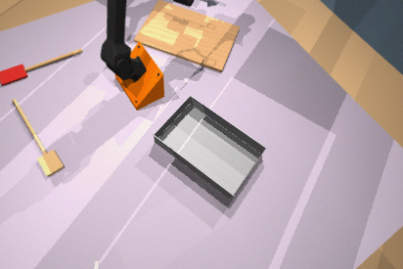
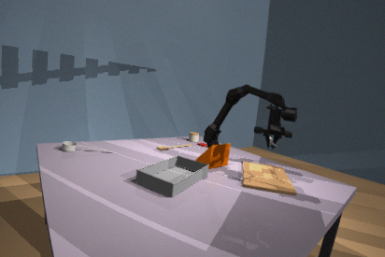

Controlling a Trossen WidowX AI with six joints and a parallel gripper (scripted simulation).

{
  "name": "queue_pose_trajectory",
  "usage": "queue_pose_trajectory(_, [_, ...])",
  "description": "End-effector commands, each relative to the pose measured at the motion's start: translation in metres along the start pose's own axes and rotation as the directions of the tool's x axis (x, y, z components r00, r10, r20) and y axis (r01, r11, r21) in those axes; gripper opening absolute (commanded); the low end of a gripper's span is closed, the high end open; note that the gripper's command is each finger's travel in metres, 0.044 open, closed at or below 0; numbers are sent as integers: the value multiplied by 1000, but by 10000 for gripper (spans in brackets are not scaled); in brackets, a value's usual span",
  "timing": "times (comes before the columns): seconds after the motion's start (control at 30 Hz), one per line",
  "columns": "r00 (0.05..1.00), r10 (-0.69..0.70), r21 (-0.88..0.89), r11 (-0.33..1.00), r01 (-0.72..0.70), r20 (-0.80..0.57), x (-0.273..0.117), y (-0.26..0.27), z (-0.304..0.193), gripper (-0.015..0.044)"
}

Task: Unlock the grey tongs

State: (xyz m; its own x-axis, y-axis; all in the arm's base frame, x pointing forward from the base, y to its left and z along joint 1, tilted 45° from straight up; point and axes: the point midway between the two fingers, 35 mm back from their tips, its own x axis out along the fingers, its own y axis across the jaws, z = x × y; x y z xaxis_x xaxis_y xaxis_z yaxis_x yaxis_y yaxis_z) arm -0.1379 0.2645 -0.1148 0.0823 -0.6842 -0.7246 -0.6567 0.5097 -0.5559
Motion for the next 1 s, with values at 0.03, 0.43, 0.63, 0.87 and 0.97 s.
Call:
queue_pose_trajectory(0.03, [1000,2,-3,1000,-2,-6,5,1,0,-150])
queue_pose_trajectory(0.43, [1000,2,-3,1000,-2,-6,24,4,0,-150])
queue_pose_trajectory(0.63, [1000,3,-3,1000,-3,-6,34,5,0,-150])
queue_pose_trajectory(0.87, [1000,3,-4,1000,-3,-6,46,6,0,-150])
queue_pose_trajectory(0.97, [1000,3,-4,1000,-3,-6,51,6,0,-150])
